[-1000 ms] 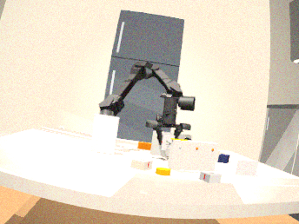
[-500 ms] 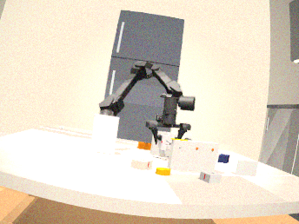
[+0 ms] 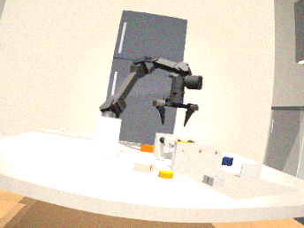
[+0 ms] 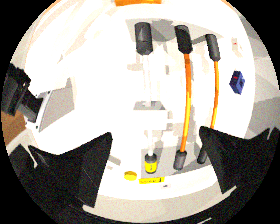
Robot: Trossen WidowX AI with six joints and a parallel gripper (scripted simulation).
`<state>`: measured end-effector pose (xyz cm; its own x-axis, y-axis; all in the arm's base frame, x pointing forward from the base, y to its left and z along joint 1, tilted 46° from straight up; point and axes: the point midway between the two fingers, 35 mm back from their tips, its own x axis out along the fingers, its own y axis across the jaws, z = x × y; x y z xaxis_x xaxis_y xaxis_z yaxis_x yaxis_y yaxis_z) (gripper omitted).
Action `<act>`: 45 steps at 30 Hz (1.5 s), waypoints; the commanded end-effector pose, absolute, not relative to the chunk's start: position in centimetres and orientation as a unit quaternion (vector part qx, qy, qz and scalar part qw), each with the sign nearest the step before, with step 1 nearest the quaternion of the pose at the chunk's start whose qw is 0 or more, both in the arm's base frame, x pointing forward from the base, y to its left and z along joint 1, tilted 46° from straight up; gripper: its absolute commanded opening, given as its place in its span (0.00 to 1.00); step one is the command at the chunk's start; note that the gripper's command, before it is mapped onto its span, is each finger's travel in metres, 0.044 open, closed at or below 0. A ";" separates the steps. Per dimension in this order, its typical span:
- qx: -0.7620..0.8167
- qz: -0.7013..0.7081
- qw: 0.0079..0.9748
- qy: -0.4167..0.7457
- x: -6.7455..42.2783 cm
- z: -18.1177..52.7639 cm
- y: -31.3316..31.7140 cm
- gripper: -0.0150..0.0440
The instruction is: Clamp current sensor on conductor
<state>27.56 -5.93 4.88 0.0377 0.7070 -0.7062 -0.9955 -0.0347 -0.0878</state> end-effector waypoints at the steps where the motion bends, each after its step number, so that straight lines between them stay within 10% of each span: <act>1: -0.304 0.660 0.645 0.236 27.3 5.3 -6.0 1.00; 45: -0.214 0.645 0.696 0.232 26.1 3.3 -7.4 1.00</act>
<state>27.12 -6.24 5.08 0.0329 0.7373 -0.6747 -0.9977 -0.0155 -0.0656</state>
